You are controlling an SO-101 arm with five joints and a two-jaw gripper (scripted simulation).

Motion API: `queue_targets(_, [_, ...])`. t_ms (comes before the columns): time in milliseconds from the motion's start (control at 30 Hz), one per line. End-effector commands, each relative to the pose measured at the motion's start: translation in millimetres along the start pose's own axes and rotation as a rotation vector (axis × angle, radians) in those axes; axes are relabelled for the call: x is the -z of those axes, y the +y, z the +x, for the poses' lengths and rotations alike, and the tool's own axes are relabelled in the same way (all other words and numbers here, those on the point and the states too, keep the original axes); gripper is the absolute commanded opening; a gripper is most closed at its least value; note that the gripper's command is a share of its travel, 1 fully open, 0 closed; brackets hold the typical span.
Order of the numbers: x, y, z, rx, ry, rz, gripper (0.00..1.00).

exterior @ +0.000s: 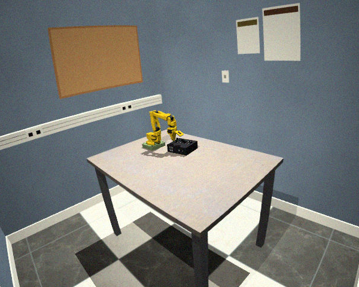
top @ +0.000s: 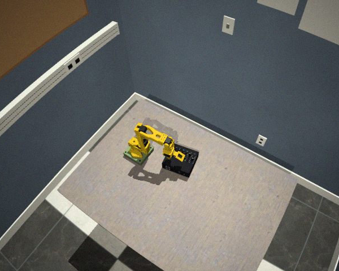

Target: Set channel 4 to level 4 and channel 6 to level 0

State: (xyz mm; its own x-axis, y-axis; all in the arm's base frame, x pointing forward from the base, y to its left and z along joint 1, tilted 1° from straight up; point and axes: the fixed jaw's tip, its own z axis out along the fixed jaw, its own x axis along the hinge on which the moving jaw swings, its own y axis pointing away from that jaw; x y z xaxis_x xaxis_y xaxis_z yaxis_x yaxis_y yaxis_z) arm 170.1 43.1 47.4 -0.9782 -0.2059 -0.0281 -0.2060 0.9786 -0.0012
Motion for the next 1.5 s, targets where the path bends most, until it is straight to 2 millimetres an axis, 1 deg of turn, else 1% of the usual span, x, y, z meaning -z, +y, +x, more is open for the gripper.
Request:
queue_targets(0, [-6, 2, 3, -0.001, 0.022, -0.001, 0.00])
queue_targets(567, [-18, 2, 4, -0.001, 0.022, -0.001, 0.00])
queue_targets(1467, [-20, 3, 5, -0.001, 0.022, -0.001, 0.00])
